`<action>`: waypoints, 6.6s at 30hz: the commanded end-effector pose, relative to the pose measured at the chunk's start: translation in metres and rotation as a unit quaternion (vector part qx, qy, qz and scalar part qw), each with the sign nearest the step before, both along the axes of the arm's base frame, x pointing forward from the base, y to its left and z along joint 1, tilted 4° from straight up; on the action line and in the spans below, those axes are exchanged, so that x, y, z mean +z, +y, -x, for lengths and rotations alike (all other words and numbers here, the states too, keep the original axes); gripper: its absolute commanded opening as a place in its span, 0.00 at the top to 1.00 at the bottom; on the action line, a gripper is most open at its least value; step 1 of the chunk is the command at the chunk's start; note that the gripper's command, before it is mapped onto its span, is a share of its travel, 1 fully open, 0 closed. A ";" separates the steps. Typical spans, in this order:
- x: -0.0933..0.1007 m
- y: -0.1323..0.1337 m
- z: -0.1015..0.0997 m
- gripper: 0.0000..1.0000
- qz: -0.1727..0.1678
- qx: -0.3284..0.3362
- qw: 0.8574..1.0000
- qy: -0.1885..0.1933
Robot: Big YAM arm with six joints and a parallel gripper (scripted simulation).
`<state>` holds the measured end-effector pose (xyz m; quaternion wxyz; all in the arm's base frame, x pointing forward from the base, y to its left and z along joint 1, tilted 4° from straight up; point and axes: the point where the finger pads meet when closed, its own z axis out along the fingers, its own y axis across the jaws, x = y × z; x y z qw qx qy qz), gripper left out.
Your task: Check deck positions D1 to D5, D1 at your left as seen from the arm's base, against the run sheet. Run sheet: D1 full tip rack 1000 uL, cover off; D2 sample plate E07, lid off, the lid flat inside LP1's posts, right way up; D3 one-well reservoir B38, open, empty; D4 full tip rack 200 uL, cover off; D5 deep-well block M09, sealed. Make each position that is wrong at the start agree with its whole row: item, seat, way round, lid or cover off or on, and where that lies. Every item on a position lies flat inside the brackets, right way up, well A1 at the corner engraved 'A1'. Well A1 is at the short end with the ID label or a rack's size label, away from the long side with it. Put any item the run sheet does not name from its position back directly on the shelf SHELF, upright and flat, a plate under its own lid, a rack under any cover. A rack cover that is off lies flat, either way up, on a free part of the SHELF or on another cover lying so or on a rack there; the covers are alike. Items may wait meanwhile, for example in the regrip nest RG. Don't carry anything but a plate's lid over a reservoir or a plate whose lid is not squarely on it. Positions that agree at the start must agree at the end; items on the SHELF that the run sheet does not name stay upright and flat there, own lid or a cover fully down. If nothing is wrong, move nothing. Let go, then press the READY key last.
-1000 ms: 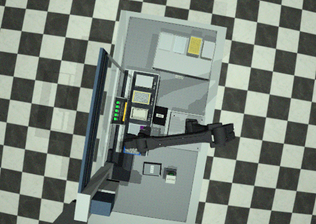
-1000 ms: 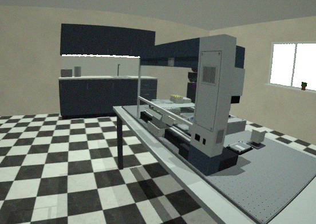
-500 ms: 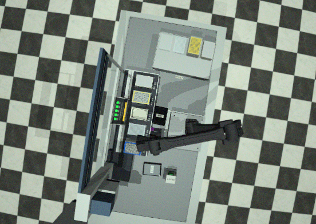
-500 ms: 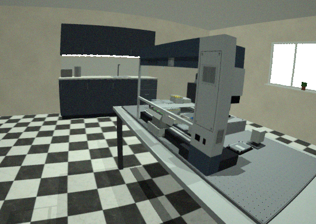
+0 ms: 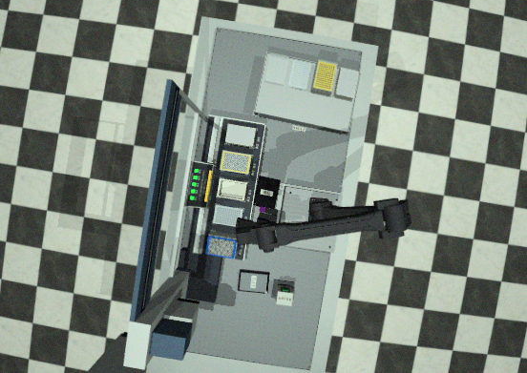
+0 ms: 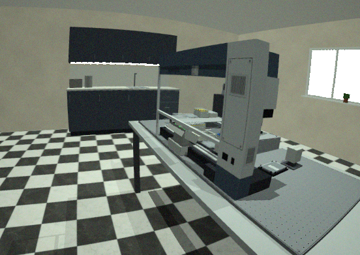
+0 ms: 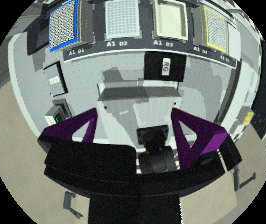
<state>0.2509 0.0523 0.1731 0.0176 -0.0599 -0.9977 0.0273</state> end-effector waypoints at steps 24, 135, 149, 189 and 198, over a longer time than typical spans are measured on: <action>0.024 -0.102 -0.006 0.00 0.002 -0.002 1.000 -0.023; -0.031 -0.244 -0.148 0.00 0.001 0.015 1.000 -0.006; -0.051 -0.245 -0.148 0.00 0.001 0.016 1.000 -0.006; -0.112 -0.248 -0.145 0.00 0.001 0.015 1.000 -0.005; -0.124 -0.249 -0.144 0.00 0.001 0.015 1.000 -0.005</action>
